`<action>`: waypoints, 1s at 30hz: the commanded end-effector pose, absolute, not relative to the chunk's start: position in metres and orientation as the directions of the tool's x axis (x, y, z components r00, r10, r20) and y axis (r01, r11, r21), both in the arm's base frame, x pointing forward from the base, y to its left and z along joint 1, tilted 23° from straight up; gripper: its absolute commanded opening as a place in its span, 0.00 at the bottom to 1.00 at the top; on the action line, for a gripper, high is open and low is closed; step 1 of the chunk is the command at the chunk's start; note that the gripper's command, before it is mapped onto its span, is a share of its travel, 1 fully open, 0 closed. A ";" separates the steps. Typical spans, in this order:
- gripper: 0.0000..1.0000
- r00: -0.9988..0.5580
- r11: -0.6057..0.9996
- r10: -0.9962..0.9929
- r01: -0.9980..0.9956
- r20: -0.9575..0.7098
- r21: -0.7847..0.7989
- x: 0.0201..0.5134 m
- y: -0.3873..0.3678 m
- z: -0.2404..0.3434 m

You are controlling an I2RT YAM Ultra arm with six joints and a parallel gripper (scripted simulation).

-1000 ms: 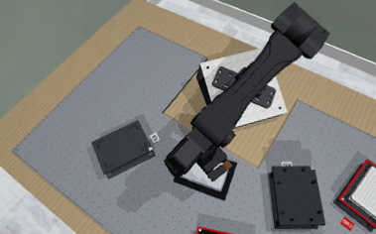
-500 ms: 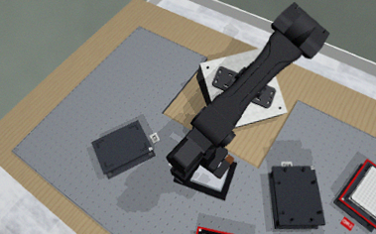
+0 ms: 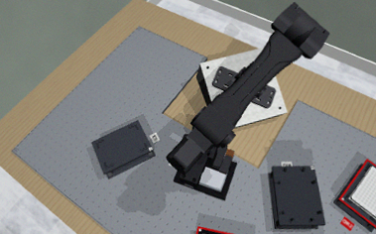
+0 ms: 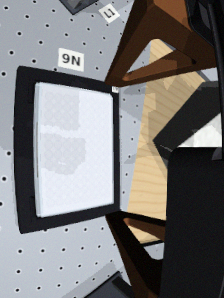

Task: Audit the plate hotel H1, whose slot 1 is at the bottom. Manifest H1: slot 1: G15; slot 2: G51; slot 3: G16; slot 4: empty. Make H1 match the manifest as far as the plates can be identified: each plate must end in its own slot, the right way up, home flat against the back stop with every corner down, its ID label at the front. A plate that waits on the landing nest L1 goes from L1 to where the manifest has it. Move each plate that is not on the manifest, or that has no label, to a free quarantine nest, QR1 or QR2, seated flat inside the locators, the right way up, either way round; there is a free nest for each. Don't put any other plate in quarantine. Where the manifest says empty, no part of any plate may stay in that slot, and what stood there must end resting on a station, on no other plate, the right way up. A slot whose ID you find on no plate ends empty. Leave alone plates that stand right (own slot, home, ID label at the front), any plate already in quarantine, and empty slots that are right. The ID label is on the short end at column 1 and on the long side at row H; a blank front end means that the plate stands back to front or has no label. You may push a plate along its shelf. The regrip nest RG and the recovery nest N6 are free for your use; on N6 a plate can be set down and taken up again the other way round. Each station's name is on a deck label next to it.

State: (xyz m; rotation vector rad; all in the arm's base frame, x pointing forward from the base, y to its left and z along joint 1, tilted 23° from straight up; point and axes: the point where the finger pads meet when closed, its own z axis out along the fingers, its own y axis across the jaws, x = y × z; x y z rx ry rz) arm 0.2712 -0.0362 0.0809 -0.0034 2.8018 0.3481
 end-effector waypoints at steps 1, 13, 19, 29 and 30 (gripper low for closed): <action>1.00 -0.940 0.970 -0.056 -0.131 -0.337 0.205 0.271 -0.037 0.083; 1.00 -0.895 0.940 -0.247 -0.315 -0.371 0.134 0.271 -0.037 0.083; 1.00 -0.851 0.903 -0.358 -0.420 -0.384 0.089 0.271 -0.037 0.083; 1.00 -0.762 0.825 -0.514 -0.565 -0.394 0.019 0.271 -0.037 0.083; 1.00 -0.747 0.811 -0.536 -0.585 -0.394 0.008 0.271 -0.037 0.083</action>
